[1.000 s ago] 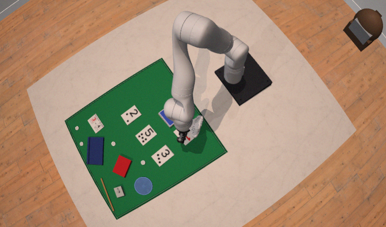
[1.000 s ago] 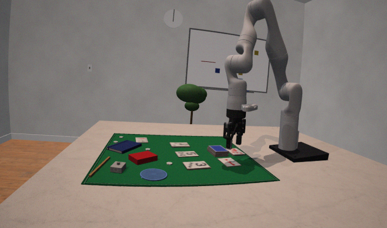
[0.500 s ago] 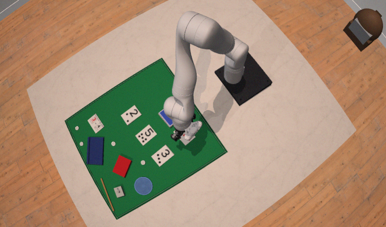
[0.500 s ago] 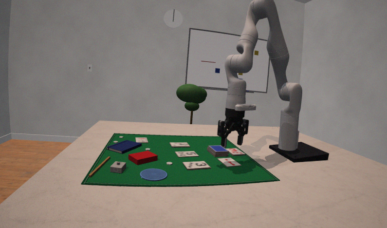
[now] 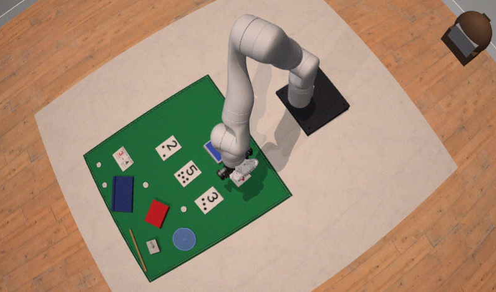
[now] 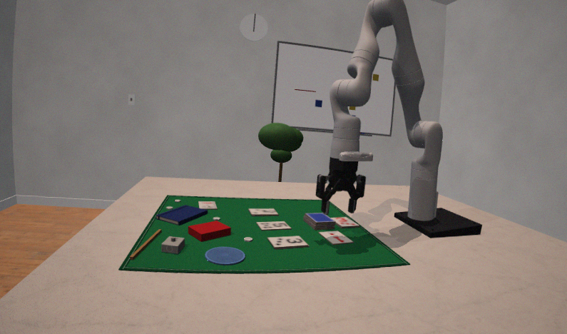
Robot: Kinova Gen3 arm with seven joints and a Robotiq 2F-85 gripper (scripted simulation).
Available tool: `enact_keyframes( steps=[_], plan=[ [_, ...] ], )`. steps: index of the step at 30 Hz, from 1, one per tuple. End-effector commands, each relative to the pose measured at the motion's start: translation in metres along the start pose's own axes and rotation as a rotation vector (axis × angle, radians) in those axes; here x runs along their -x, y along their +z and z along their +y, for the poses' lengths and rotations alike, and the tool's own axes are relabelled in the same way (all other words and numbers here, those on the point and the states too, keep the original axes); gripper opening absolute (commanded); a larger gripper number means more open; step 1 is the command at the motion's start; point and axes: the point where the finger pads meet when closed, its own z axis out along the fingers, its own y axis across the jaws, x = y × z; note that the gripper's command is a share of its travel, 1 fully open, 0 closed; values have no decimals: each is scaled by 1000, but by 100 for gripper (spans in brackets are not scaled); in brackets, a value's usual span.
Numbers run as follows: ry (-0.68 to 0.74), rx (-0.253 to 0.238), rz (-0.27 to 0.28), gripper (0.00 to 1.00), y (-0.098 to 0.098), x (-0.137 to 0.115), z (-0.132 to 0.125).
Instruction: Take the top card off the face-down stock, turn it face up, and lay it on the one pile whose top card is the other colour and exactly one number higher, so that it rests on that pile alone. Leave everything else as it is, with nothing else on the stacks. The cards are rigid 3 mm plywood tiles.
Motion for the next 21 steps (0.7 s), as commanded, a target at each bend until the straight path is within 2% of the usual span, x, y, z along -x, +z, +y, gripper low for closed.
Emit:
enact_keyframes(
  steps=[1,21],
  plan=[
    [8,3,0,85,-1,-1,1],
    [20,3,0,85,2,0,1]
  ],
)
